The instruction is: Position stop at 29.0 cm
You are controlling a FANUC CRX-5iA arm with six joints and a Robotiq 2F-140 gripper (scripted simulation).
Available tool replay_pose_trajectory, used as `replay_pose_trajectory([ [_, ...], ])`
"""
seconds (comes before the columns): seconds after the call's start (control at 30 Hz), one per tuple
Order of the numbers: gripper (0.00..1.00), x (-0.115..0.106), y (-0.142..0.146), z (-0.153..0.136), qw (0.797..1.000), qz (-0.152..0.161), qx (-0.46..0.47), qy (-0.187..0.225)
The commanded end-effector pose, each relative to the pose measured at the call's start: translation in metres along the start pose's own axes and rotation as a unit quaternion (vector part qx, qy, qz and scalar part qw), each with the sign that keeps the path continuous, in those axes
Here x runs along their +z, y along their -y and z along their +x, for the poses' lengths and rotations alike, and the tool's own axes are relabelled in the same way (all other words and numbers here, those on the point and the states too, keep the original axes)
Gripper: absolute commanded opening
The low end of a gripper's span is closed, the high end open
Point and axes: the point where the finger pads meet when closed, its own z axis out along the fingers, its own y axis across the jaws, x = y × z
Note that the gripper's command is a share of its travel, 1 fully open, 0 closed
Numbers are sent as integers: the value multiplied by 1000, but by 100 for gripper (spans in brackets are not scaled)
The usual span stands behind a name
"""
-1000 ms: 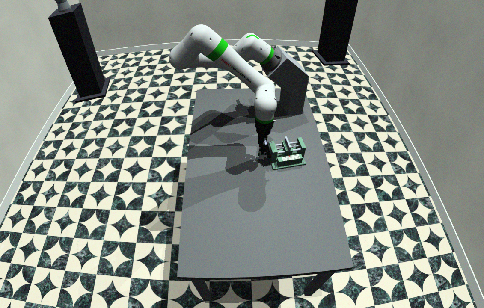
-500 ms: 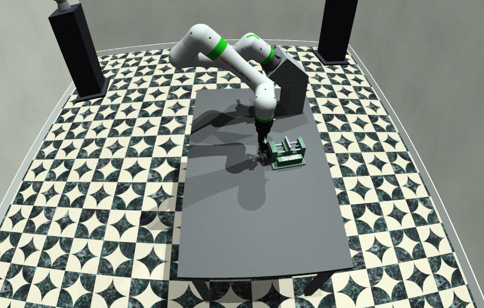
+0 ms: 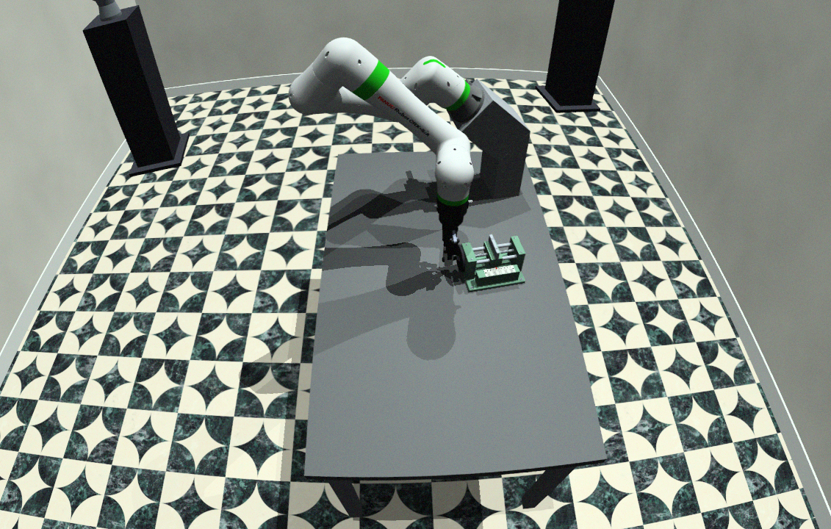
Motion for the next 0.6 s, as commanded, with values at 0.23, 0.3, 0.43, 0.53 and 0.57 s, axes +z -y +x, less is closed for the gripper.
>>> replay_pose_trajectory([
  [0.23, 4, -9, -6, 0, 1000, 0, 0, 0],
  [0.3, 4, -12, -7, 0, 1000, 0, 0, 0],
  [0.43, 4, -16, -8, 0, 1000, 0, 0, 0],
  [0.53, 4, -18, -9, 0, 1000, 0, 0, 0],
  [0.57, 4, -19, -9, 0, 1000, 0, 0, 0],
])
